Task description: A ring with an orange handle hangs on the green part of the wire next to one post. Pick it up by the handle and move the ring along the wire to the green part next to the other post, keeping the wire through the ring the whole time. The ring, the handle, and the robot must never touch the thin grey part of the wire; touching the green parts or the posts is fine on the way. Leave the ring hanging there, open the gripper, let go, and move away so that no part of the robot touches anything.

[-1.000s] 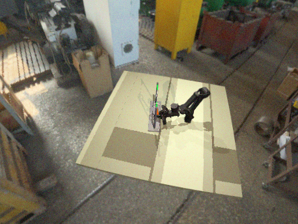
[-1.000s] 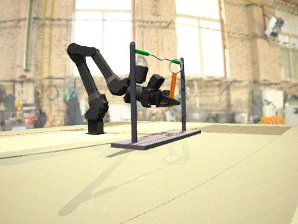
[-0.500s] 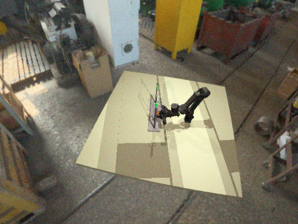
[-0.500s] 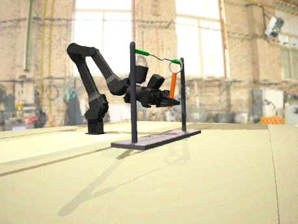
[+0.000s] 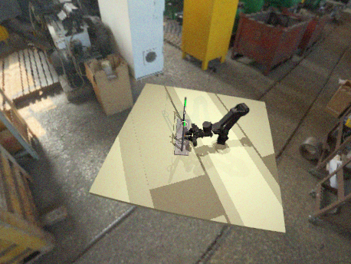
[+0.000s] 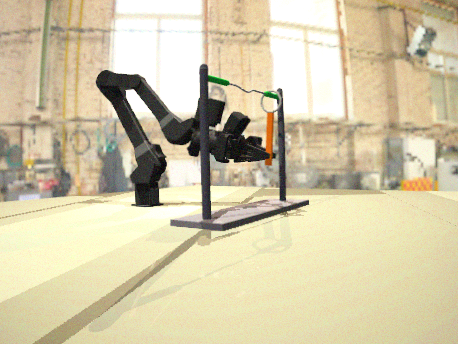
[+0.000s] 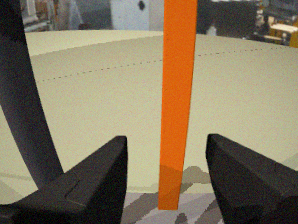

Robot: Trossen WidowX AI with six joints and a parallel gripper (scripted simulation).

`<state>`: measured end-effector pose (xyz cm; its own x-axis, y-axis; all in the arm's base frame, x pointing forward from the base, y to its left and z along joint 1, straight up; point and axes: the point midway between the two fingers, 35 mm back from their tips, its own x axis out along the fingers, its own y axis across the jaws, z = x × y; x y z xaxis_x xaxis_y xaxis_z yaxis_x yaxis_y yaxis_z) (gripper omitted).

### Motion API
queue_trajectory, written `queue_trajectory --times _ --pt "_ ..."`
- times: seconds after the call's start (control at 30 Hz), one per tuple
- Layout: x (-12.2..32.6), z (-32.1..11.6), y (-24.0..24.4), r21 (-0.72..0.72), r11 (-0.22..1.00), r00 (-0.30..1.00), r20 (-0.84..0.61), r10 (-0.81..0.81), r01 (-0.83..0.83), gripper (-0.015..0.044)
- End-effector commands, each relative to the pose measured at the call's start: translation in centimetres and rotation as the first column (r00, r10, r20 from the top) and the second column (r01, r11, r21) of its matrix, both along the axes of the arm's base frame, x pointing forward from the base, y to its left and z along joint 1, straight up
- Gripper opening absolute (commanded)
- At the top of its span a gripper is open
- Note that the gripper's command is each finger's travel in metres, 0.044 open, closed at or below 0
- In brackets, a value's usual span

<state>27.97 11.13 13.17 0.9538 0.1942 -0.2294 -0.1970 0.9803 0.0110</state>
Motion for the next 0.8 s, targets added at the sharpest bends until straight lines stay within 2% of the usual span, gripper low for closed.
queue_trajectory --times 0.0,0.77 --pt "-0.6 0.0 -0.1 0.001 1.0 1.0 -0.005 -0.005 0.005 0.016" --pt "-4.0 0.6 -1.0 0.003 1.0 1.0 -0.008 -0.01 0.01 0.016"
